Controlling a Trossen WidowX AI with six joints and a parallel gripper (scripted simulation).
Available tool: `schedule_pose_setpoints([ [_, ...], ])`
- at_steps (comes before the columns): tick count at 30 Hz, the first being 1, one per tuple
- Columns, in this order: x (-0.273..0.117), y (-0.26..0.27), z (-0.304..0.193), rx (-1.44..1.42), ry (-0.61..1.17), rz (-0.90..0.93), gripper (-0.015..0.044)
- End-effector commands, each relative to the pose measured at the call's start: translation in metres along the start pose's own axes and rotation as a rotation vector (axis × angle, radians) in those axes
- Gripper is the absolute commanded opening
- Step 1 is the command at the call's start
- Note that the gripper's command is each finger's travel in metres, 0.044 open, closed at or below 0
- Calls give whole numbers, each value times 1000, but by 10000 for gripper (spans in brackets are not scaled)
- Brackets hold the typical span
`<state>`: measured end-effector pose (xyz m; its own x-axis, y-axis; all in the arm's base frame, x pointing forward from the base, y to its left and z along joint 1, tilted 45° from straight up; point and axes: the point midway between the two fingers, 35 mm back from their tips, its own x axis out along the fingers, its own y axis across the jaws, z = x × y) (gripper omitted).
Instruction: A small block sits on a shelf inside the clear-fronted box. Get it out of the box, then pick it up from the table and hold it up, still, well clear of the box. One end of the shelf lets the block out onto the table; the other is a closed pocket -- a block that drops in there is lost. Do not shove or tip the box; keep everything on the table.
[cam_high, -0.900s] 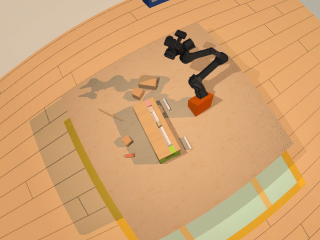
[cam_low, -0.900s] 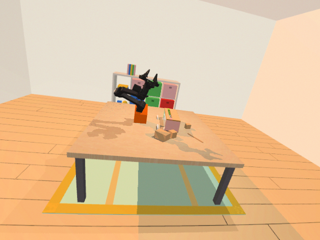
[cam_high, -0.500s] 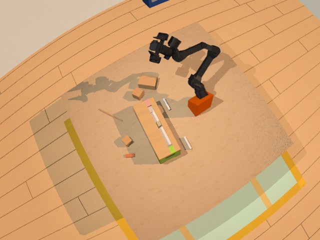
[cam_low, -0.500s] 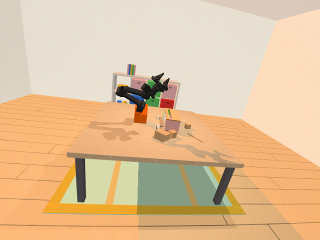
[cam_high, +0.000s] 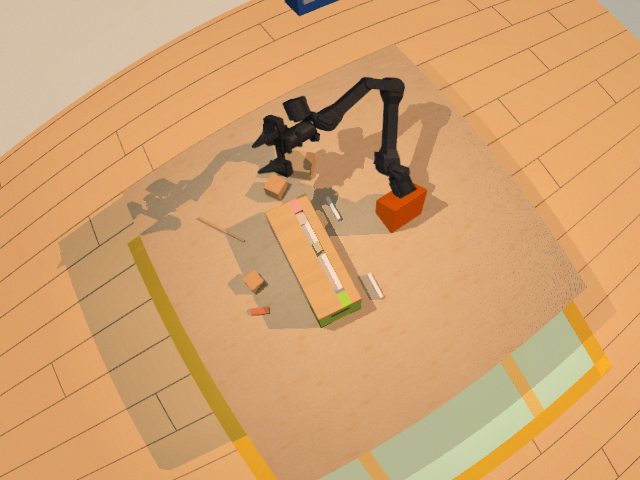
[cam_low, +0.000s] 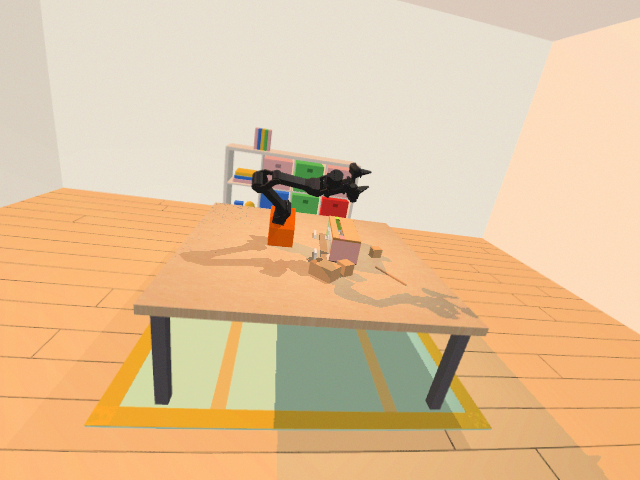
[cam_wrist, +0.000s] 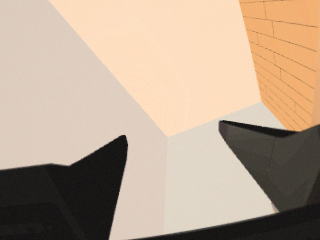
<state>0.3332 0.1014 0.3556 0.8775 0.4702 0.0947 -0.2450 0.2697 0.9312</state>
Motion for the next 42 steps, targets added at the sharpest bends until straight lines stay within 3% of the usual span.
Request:
schedule_pose_setpoints([
  [1, 33, -69, -19, -120, 62, -300, 400],
  [9, 42, -175, -66, -434, 314, -768, 400],
  [17, 5, -262, -114, -880, 792, -1170, 400],
  [25, -55, -307, -140, -1466, 1644, -1427, 400],
  [30, -74, -308, -143, -1783, 2349, -1393, 400],
  [32, -75, -307, -144, -1843, 2542, -1351, 400],
  [42, -75, -307, -144, -1849, 2567, -1345, 400],
])
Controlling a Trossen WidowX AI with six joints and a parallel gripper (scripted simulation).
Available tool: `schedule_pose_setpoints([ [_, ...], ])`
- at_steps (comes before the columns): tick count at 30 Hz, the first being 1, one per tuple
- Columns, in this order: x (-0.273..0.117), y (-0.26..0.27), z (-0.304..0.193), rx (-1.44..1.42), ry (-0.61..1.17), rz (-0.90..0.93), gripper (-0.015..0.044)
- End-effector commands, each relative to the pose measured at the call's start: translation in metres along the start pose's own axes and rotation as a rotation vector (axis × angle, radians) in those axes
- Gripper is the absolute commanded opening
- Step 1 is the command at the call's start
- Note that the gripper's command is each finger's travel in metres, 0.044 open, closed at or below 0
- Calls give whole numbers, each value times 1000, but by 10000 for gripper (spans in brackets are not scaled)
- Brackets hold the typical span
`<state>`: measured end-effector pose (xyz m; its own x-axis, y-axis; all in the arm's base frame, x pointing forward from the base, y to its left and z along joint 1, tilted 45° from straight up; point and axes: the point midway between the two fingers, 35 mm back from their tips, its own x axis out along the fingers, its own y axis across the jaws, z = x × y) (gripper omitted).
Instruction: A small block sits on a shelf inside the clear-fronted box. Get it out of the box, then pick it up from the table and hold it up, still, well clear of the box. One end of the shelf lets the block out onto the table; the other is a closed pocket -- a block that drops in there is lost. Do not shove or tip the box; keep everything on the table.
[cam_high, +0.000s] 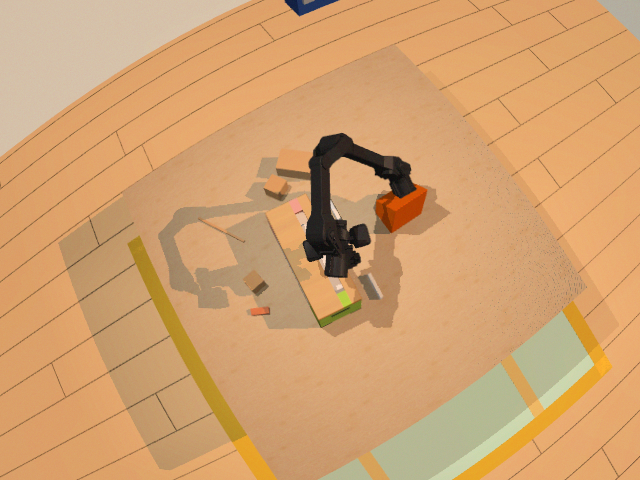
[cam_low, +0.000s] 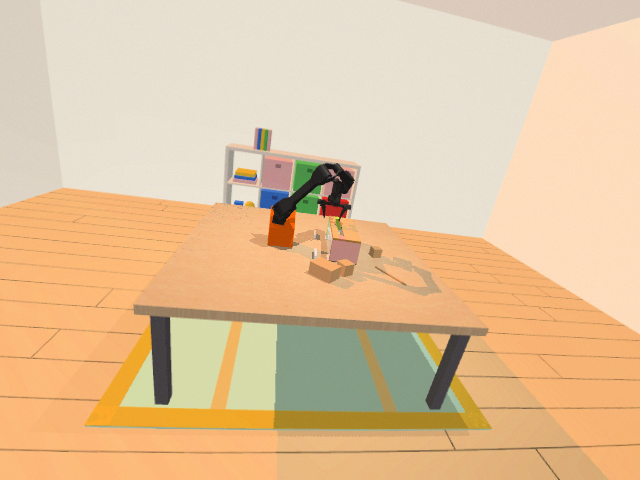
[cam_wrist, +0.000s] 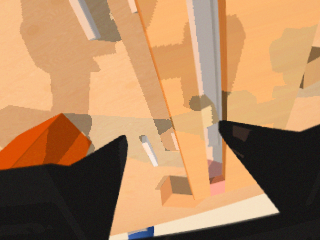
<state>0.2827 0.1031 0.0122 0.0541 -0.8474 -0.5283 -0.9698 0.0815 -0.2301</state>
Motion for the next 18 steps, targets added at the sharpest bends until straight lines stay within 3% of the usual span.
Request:
schedule_pose_setpoints([
  [1, -1, -1, 1, -169, 93, -43, 400],
  [18, 7, -1, 3, -169, 92, -43, 400],
])
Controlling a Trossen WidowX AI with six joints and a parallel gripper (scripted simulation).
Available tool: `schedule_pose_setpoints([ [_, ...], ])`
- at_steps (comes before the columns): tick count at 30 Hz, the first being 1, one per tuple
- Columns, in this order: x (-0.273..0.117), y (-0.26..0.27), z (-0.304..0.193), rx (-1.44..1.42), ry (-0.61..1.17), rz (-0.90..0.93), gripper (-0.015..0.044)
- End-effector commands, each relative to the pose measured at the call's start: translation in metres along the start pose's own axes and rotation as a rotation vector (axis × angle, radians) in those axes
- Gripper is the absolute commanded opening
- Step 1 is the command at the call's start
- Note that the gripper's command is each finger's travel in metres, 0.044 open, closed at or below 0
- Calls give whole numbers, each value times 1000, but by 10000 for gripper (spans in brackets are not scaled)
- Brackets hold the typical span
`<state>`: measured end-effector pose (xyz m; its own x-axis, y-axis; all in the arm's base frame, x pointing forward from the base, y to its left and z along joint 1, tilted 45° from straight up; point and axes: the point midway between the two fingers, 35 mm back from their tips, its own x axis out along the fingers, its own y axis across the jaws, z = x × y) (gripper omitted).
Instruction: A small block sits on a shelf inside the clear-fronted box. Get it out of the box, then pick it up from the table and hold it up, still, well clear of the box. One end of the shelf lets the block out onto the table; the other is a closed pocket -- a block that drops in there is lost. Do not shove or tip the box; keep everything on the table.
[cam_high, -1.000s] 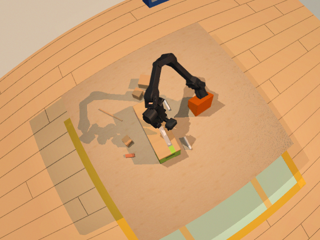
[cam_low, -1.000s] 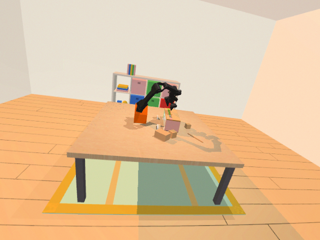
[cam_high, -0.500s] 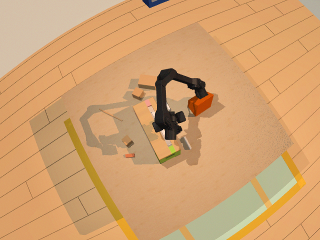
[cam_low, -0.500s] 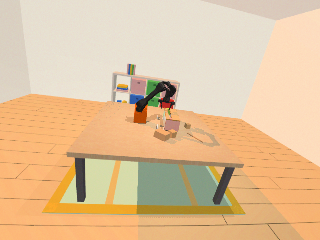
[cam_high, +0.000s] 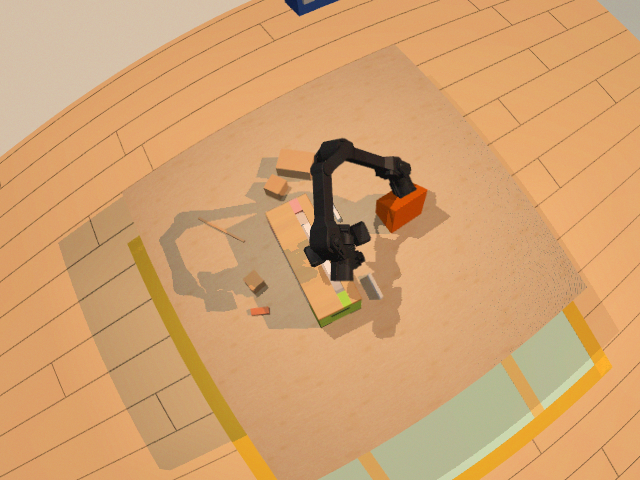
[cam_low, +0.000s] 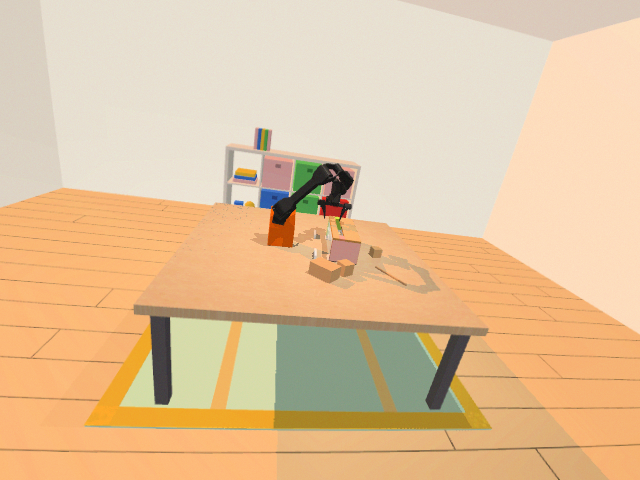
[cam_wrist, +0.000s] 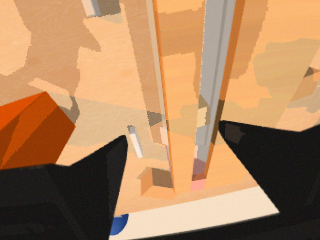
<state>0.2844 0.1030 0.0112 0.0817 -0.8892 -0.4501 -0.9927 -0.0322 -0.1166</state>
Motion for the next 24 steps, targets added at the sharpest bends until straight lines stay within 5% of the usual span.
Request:
schedule_pose_setpoints([
  [1, 8, 1, 3, -12, 9, -1, 400],
  [24, 44, 2, 16, -12, 9, -2, 400],
])
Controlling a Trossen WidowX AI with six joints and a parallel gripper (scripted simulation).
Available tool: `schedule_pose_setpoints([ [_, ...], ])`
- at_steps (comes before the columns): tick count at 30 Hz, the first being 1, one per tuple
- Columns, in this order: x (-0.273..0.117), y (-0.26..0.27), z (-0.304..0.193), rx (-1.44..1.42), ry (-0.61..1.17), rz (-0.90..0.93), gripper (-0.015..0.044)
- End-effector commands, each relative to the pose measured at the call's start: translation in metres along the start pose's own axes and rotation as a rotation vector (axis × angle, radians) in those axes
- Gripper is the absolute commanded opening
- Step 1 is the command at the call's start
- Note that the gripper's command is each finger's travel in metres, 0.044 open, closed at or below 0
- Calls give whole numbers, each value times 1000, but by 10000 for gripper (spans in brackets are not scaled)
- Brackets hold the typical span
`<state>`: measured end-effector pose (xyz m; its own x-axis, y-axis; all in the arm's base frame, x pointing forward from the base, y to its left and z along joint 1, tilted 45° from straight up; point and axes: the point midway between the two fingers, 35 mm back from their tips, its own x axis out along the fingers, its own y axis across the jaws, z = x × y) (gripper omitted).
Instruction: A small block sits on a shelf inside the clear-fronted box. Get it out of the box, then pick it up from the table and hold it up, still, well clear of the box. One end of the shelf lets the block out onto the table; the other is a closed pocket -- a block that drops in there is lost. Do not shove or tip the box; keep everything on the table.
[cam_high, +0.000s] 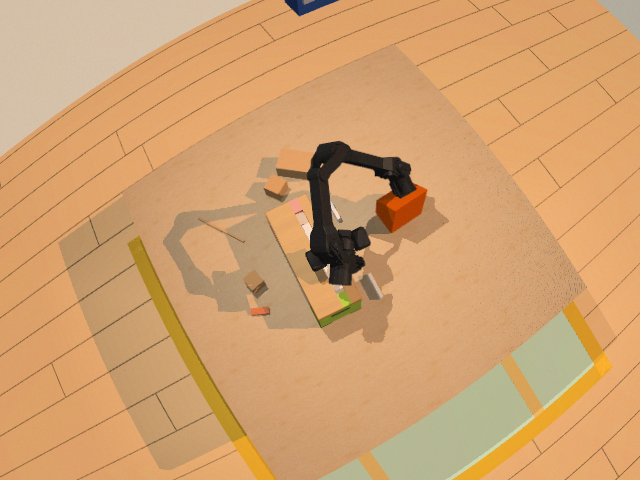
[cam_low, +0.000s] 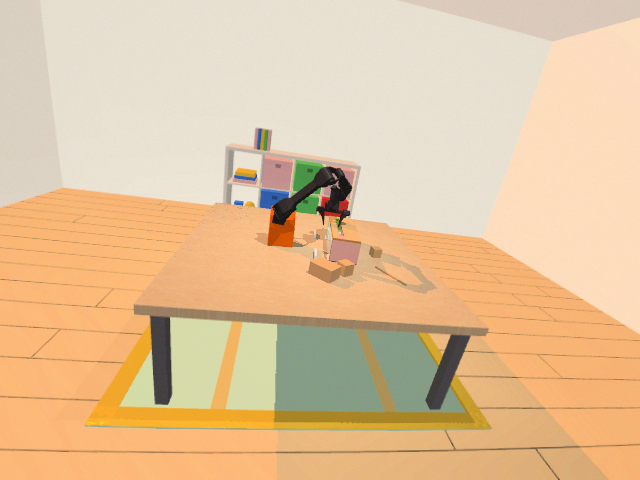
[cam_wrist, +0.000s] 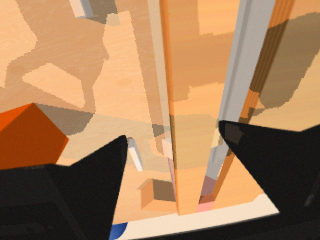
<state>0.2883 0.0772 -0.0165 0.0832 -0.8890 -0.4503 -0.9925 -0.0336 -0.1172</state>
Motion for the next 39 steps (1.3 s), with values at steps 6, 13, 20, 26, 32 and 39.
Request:
schedule_pose_setpoints([
  [6, 18, 3, 5, -12, 11, 0, 400],
  [13, 29, 5, 8, -12, 12, 0, 400],
  [20, 30, 4, 8, 1, 4, 1, 400],
  [26, 32, 4, 1, 0, 5, 1, 400],
  [32, 36, 4, -8, -1, 6, 2, 400],
  [39, 40, 4, -18, -1, 7, 2, 400],
])
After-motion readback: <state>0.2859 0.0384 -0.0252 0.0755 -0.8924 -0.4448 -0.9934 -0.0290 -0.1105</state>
